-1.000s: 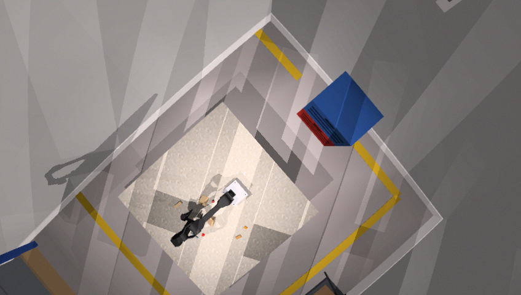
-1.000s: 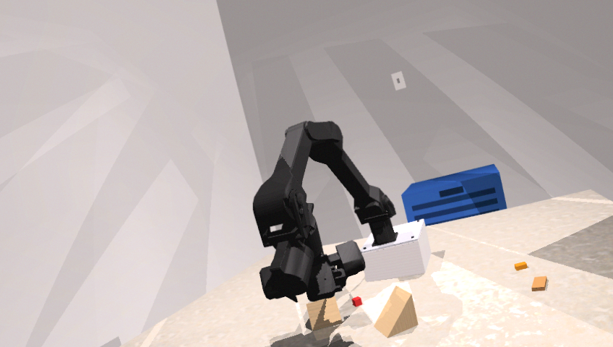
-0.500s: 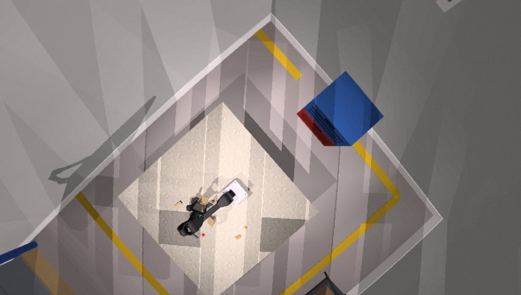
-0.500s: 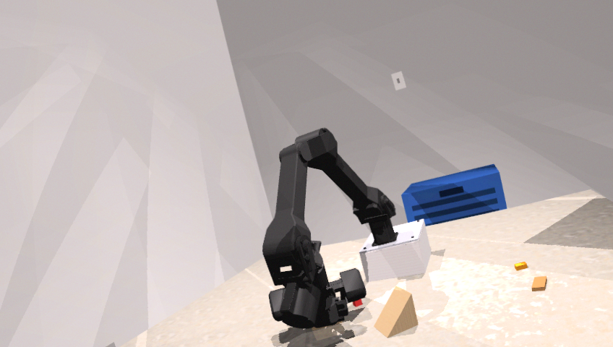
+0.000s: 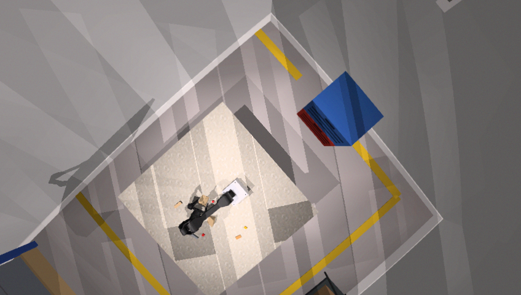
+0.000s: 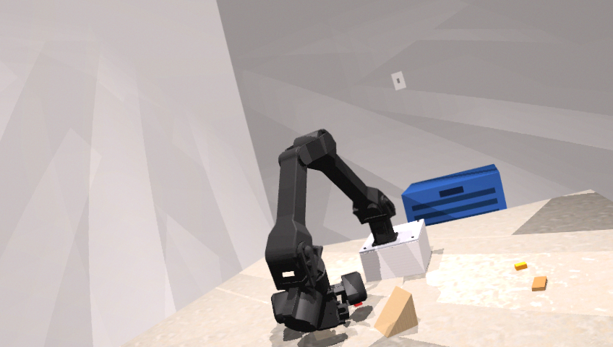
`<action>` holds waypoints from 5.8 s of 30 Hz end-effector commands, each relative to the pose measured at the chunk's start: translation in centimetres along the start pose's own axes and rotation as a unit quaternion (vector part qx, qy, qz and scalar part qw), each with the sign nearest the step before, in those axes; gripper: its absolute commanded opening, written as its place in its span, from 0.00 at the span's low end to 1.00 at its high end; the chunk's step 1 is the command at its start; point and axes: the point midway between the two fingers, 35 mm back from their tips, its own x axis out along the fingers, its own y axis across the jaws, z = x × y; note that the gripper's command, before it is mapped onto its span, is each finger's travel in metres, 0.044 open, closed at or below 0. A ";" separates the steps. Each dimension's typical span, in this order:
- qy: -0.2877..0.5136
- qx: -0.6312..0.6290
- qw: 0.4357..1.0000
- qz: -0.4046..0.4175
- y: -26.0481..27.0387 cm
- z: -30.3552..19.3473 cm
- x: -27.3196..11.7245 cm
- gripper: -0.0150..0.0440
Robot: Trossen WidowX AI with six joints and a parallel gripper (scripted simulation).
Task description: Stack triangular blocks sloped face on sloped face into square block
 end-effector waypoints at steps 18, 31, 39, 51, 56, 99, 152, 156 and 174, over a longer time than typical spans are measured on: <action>0.004 0.001 1.000 0.000 0.1 -0.1 0.3 1.00; 0.004 0.001 1.000 0.000 0.1 -0.1 0.3 1.00; 0.001 0.000 1.000 0.000 0.0 0.0 0.1 0.78; 0.001 -0.001 1.000 0.000 0.0 -0.1 0.0 0.51; 0.000 -0.004 1.000 -0.002 -0.1 -1.3 -1.5 0.29; -0.124 -0.276 0.953 -0.009 0.3 -7.7 -6.0 0.25; -0.239 -0.715 0.589 -0.291 0.1 -8.4 -7.2 0.25; -0.240 -0.714 0.589 -0.292 0.4 -7.7 -8.8 0.25; -0.244 -0.714 0.587 -0.292 3.4 -4.5 -16.0 0.25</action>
